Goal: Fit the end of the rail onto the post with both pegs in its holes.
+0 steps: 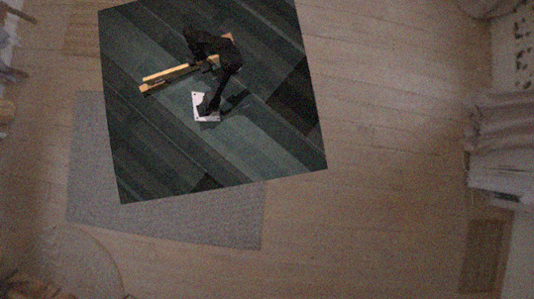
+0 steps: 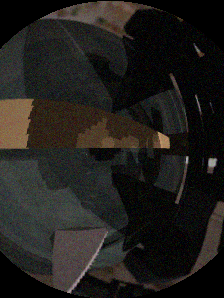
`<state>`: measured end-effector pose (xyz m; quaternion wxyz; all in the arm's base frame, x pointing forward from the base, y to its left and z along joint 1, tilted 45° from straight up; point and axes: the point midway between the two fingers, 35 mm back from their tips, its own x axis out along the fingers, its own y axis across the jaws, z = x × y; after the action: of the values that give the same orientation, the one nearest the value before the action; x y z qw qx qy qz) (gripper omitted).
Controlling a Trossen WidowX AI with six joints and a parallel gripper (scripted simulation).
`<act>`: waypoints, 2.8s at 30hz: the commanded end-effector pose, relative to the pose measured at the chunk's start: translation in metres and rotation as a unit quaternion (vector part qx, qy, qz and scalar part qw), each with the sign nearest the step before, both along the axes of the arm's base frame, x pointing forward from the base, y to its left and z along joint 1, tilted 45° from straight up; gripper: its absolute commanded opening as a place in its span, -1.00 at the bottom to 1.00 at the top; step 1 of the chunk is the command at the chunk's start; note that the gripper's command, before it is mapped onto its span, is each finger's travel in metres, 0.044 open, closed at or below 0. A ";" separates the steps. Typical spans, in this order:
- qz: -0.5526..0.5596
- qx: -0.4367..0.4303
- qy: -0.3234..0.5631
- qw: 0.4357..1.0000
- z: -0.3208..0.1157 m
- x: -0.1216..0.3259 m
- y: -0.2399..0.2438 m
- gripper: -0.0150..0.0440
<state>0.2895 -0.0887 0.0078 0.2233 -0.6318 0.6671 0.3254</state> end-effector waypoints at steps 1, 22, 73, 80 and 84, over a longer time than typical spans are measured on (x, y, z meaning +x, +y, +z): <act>0.003 -0.002 0.002 1.000 -0.002 -0.001 -0.002 0.82; 0.003 -0.002 0.002 1.000 -0.002 -0.001 -0.002 -0.49; 0.003 -0.001 0.002 1.000 0.012 0.004 0.013 -0.49; 0.003 -0.001 0.002 1.000 0.014 0.005 0.016 -0.49; 0.003 -0.001 0.002 1.000 0.016 0.005 0.017 -0.49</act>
<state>0.2916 -0.0770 0.0215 0.2145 -0.6311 0.6709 0.3249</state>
